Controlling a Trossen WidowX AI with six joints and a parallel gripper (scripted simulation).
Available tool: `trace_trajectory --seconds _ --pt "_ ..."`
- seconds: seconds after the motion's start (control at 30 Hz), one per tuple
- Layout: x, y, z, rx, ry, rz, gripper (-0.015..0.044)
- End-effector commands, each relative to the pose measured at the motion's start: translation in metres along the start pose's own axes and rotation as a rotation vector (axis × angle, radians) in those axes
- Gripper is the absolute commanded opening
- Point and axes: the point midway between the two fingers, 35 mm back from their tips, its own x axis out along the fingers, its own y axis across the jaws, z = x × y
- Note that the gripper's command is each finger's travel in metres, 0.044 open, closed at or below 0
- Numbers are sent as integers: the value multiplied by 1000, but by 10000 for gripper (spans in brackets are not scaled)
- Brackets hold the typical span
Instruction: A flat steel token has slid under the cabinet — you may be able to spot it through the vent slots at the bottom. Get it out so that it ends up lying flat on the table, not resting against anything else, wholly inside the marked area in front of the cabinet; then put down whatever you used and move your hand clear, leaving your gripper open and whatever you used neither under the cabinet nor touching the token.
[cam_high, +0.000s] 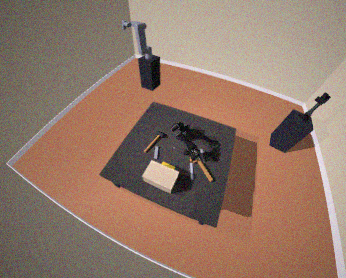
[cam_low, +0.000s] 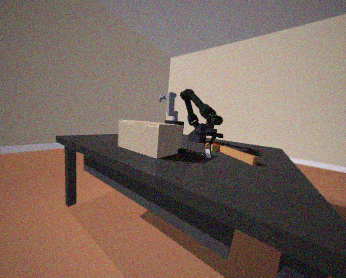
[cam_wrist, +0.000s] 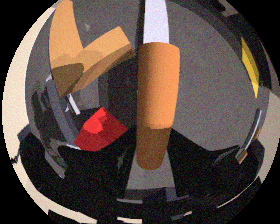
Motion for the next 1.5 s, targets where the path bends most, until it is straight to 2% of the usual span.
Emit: trace_trajectory --seconds 0.0,1.47 --pt "0 0 0 38 -1 0 0" --pt "0 0 0 383 -1 0 0"
